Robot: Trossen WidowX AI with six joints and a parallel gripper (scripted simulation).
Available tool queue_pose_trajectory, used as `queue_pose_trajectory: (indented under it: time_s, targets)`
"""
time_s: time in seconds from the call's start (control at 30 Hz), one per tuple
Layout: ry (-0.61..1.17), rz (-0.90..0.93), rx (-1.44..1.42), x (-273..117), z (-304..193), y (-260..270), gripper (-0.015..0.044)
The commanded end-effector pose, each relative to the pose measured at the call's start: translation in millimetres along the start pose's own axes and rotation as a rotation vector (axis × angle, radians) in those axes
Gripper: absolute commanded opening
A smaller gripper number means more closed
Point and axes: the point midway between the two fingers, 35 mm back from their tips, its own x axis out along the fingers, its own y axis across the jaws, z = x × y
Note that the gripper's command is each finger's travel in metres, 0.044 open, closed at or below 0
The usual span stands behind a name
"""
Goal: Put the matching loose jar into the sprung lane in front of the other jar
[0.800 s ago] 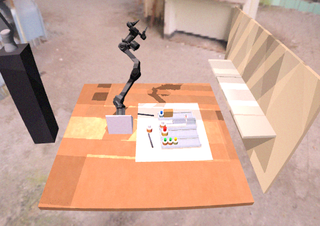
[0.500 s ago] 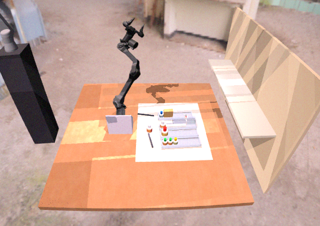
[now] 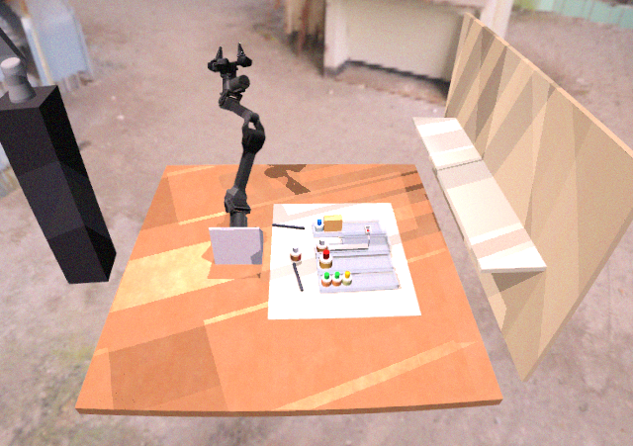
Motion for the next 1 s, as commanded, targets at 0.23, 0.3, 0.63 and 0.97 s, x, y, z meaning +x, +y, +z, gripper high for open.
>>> queue_pose_trajectory:
  time_s: [0.23,0.3,0.63,0.97]
  targets:
    - [0.141,0.398,-0.262,-46,-91,96,0.0440]
    - [0.184,0.462,-0.309,-59,-113,105,0.0440]
    - [0.474,0.739,-0.525,-139,-238,103,0.0440]
    - [0.873,0.905,-0.694,-239,-344,22,0.0440]
